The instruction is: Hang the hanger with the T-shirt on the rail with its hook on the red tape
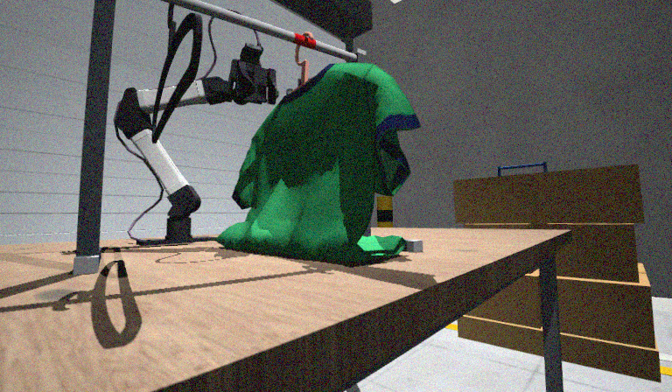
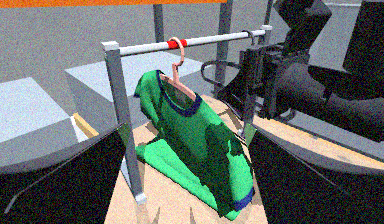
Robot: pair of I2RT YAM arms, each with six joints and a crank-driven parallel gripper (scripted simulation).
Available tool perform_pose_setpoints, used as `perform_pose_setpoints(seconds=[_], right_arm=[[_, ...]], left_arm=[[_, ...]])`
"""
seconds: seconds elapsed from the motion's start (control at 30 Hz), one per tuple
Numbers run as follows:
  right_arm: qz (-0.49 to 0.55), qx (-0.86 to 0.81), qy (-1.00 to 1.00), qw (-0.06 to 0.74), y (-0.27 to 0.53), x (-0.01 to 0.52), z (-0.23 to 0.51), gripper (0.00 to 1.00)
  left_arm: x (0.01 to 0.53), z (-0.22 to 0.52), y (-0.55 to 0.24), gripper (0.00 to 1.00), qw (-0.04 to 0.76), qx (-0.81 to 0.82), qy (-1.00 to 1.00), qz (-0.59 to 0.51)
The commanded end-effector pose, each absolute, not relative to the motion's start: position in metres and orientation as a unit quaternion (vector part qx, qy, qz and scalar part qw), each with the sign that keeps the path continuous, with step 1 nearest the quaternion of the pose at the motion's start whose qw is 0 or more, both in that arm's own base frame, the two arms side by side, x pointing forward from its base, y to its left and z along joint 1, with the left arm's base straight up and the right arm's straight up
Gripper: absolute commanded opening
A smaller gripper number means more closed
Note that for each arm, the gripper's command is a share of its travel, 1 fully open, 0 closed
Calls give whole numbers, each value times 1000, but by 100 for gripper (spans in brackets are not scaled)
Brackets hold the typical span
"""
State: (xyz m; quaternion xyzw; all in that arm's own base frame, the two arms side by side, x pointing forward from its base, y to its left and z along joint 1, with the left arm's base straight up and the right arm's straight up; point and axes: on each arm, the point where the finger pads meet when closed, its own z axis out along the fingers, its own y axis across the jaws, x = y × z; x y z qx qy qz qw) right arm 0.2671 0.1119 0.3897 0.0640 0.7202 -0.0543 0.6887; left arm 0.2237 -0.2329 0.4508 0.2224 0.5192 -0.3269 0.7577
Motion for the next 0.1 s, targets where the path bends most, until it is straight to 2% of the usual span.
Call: perform_pose_setpoints(seconds=[0.0,0.07], right_arm=[[-50,75,717,692,110,267,396,69],[-50,75,717,692,110,267,396,69]], left_arm=[[220,476,-227,100,776,211,495,-329],[220,476,-227,100,776,211,495,-329]])
